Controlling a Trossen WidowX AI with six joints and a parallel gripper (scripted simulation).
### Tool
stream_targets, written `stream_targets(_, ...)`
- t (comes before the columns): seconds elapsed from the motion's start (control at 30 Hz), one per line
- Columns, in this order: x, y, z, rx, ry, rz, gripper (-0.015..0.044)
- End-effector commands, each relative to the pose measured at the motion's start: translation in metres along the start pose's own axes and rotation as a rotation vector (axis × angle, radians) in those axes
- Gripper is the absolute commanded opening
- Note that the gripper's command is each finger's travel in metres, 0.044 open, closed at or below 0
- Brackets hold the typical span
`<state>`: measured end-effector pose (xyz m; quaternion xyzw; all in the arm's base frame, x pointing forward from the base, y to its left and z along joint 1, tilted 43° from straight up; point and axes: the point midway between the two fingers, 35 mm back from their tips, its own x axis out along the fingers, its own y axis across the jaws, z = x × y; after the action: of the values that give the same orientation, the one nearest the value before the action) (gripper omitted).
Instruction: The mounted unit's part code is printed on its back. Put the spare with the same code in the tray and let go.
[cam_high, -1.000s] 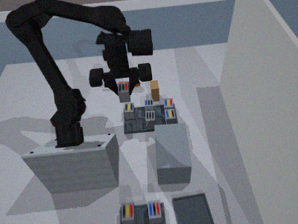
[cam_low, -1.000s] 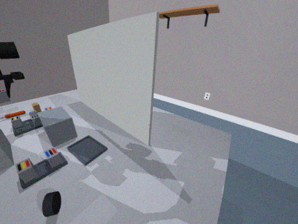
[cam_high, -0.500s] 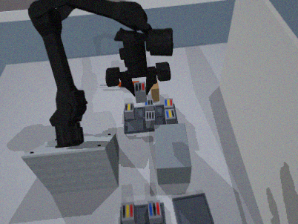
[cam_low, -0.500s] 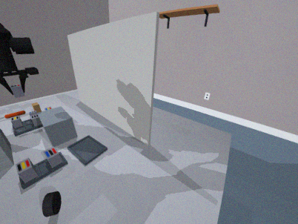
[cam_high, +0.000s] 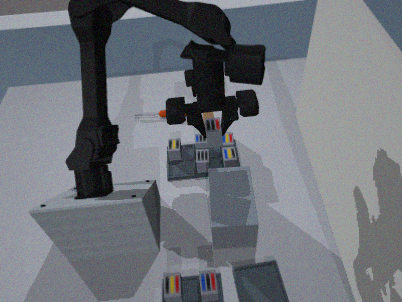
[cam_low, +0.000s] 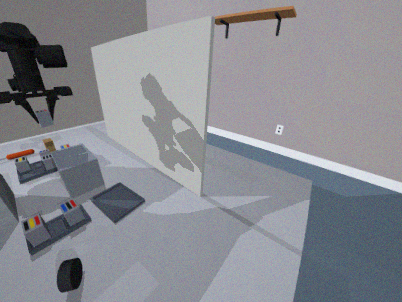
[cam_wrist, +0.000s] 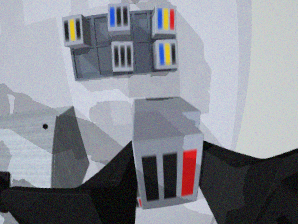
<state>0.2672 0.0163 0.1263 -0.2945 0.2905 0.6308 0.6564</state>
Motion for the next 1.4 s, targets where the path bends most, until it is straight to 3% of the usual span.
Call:
stream_targets(0.0, -0.003, -0.013, -0.017, 0.0, 0.009, -0.007, 0.0)
stream_targets(1.37, 0.014, -0.072, -0.216, 0.016, 0.006, 0.006, 0.0)
